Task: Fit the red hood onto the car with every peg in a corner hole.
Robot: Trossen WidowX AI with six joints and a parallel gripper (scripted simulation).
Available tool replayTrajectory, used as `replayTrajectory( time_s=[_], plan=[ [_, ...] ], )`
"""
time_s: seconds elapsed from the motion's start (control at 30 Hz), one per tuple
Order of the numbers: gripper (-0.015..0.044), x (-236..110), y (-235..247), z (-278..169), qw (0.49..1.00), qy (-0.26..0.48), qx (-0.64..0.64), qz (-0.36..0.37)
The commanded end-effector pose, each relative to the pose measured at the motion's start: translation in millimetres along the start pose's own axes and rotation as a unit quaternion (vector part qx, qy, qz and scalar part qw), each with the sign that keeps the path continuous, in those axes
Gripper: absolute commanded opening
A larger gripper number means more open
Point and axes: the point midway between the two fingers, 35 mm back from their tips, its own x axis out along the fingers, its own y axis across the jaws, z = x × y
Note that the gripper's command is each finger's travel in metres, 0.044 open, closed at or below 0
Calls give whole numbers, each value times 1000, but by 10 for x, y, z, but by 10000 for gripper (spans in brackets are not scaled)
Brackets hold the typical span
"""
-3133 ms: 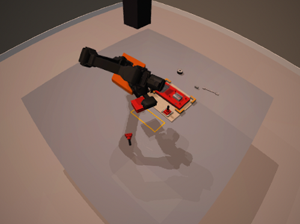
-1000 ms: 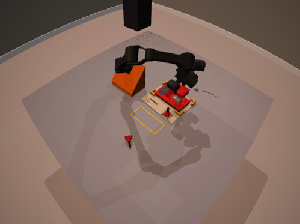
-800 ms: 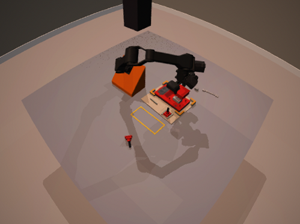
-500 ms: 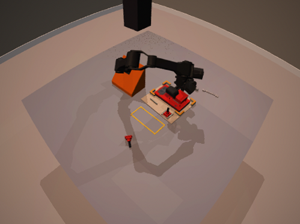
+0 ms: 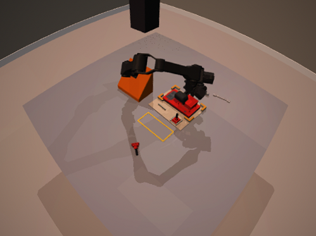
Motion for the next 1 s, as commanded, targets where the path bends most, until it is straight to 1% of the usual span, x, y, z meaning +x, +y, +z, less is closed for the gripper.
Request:
replayTrajectory(
  time_s=[0.0, 0.97],
  plan=[
    [0, -1, -6, 6, 1000, -2, -2, -1],
    [0, 63, -6, 7, 1000, -2, -2, -1]
  ],
)
